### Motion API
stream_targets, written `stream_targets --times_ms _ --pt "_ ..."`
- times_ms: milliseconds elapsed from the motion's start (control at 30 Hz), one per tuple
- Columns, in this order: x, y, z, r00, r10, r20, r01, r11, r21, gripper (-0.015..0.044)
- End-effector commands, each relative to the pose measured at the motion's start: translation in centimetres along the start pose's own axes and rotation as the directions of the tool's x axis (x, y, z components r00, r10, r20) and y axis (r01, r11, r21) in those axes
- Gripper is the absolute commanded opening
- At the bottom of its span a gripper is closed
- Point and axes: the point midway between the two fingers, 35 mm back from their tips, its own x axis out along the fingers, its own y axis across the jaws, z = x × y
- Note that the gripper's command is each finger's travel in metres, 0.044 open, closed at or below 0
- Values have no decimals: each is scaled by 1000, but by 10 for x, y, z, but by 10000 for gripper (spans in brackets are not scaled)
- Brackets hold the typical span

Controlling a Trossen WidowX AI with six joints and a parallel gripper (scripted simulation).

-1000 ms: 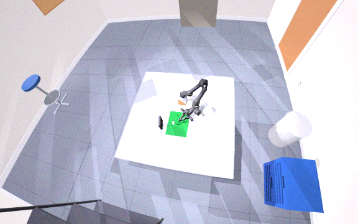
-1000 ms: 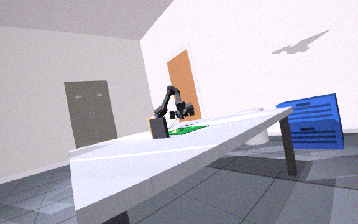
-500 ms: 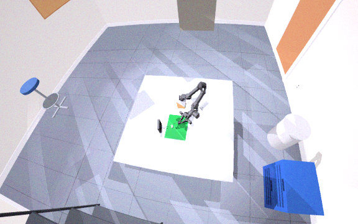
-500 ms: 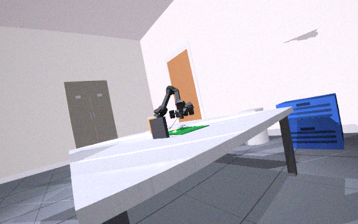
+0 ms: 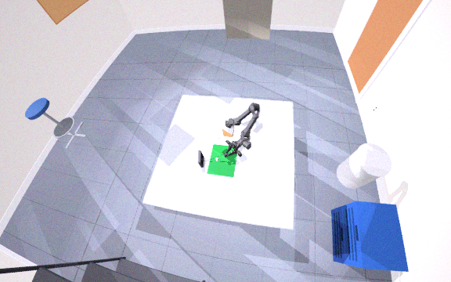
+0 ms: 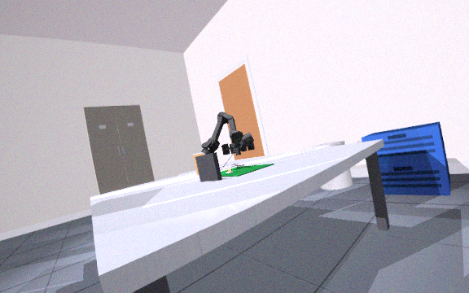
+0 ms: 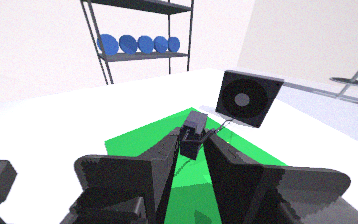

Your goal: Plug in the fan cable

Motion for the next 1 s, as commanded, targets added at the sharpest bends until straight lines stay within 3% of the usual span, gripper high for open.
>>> stream_targets --times_ms 0,967 --pt "0 0 -4 1000 -4 4 4 1000 1 0" --pt "-2 5 -28 1000 -5 3 5 1000 3 0"
